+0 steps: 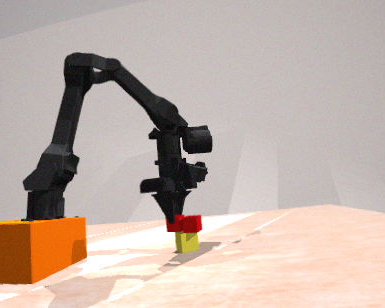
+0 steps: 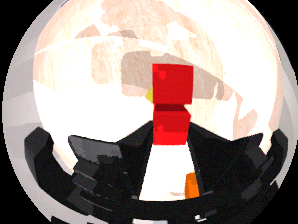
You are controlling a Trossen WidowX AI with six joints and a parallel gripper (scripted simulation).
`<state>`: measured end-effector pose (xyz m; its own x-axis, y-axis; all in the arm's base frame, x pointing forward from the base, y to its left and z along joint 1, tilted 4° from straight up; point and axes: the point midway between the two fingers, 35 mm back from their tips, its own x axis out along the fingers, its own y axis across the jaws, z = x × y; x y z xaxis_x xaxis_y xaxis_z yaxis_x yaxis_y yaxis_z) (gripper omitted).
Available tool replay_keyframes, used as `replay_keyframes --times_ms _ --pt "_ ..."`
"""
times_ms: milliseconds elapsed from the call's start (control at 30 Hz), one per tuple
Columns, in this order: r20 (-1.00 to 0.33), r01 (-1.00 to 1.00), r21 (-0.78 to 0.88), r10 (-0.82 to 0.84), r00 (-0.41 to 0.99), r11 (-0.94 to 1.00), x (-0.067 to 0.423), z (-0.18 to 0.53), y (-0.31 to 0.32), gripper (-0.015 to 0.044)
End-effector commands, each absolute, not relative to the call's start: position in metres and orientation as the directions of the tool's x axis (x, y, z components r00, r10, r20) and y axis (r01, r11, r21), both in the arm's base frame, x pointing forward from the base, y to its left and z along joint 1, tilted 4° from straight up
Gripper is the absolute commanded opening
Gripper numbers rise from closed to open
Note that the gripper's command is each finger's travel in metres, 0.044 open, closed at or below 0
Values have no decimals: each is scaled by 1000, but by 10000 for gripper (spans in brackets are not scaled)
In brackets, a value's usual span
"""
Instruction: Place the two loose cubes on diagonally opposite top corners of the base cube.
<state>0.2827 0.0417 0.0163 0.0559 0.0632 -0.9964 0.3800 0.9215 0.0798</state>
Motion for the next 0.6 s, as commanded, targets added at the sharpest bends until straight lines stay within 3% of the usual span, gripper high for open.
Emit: replay_keyframes --times_ms 0,133,267,567 --pt "-997 380 77 60 56 922 283 16 41 105" --pt "-997 380 77 60 56 922 283 16 41 105" --pt "-997 380 77 60 56 922 283 16 41 205" --pt "-996 380 80 63 56 922 282 25 41 205"
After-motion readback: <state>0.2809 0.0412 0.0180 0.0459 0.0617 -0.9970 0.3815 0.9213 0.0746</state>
